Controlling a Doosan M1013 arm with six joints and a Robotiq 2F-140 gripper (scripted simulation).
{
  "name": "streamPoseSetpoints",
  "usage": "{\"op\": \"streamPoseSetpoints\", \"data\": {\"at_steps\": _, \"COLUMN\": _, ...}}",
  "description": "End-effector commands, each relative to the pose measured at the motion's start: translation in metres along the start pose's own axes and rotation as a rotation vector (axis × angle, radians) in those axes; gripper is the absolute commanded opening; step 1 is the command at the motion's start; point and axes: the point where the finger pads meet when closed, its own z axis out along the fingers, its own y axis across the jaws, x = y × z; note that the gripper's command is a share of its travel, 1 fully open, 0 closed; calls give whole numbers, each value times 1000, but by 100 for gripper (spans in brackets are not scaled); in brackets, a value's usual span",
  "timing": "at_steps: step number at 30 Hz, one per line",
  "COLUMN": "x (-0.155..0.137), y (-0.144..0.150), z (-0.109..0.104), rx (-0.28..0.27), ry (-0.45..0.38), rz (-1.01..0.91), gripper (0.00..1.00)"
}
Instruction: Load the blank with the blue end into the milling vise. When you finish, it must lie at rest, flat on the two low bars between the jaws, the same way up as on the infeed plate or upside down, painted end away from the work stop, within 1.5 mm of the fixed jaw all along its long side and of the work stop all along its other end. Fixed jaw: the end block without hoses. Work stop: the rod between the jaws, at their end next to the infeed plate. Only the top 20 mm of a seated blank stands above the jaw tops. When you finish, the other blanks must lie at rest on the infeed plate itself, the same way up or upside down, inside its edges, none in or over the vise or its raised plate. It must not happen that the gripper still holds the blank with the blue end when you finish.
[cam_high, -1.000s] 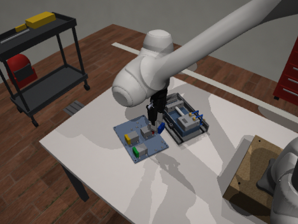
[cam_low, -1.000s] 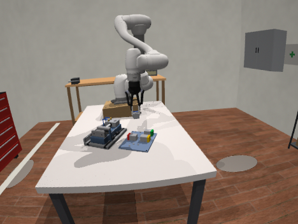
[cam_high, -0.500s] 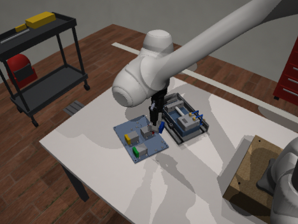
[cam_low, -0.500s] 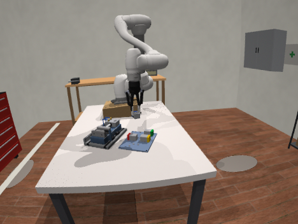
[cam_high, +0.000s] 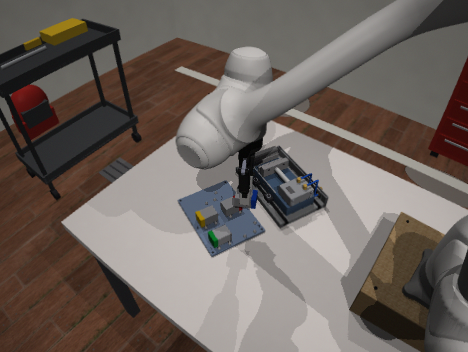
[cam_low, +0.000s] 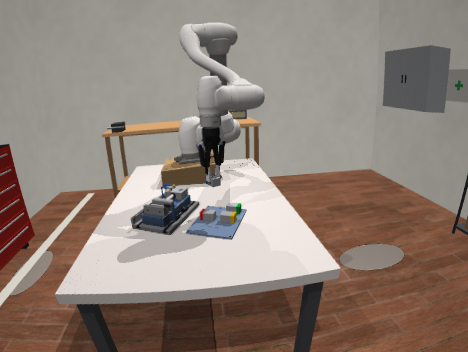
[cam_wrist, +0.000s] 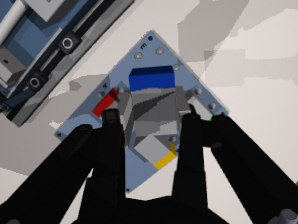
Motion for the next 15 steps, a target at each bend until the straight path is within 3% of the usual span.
{"op": "streamPoseSetpoints", "data": {"at_steps": 1, "x": 0, "y": 0, "z": 0, "rx": -2, "ry": -1, "rz": -50, "gripper": 0}}
{"op": "streamPoseSetpoints", "data": {"at_steps": 15, "x": 0, "y": 0, "z": 0, "rx": -2, "ry": -1, "rz": -228, "gripper": 0}}
